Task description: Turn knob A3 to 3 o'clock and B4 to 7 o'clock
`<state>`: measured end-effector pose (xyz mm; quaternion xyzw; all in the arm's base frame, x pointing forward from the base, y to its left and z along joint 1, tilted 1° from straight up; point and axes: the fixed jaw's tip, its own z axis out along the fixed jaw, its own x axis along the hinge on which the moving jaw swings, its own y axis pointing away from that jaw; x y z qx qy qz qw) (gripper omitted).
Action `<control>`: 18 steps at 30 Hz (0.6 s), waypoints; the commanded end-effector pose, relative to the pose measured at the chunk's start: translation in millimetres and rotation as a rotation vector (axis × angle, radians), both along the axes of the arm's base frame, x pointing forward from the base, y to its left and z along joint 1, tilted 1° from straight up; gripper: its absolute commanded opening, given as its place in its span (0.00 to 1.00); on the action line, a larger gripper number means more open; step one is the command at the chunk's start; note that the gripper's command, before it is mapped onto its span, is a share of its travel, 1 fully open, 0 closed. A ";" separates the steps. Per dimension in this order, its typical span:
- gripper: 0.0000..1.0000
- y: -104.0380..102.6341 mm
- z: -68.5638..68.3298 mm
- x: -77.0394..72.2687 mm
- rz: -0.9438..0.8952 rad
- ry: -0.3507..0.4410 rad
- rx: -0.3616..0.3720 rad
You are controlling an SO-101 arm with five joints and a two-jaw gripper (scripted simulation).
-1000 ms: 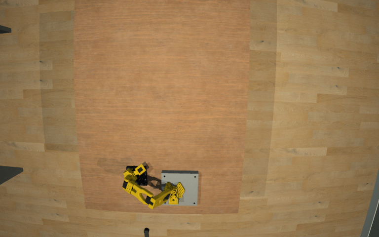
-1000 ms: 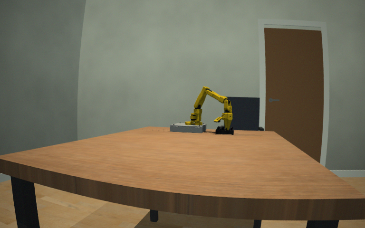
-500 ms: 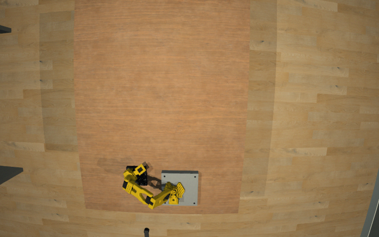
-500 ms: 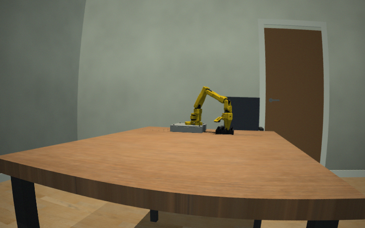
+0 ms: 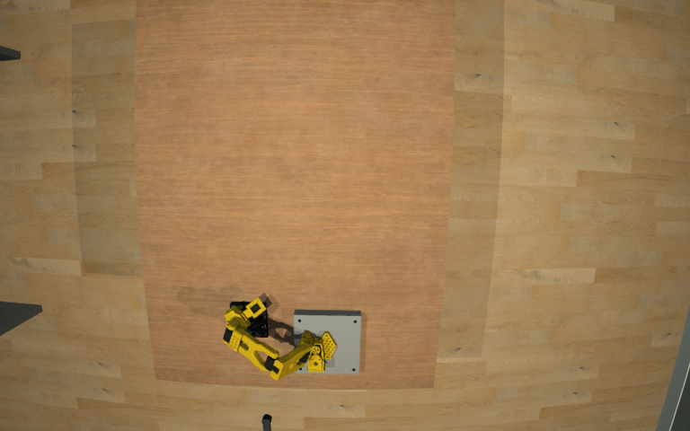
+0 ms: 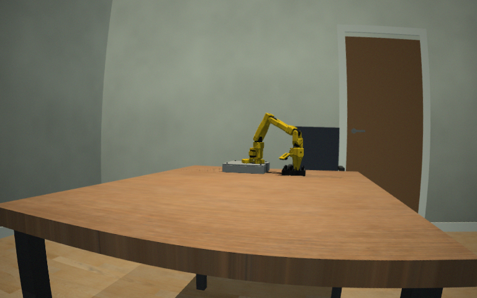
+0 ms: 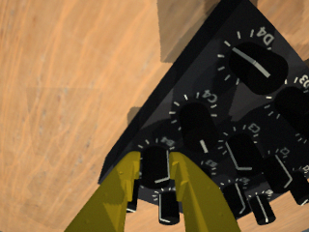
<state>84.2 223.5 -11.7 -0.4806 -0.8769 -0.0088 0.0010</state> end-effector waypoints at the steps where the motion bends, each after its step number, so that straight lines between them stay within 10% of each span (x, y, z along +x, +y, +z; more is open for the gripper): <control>1: 0.08 -3.8 -2.2 0.2 -0.001 0.005 -0.012; 18: 0.08 -3.3 4.5 0.4 -0.001 0.005 -0.012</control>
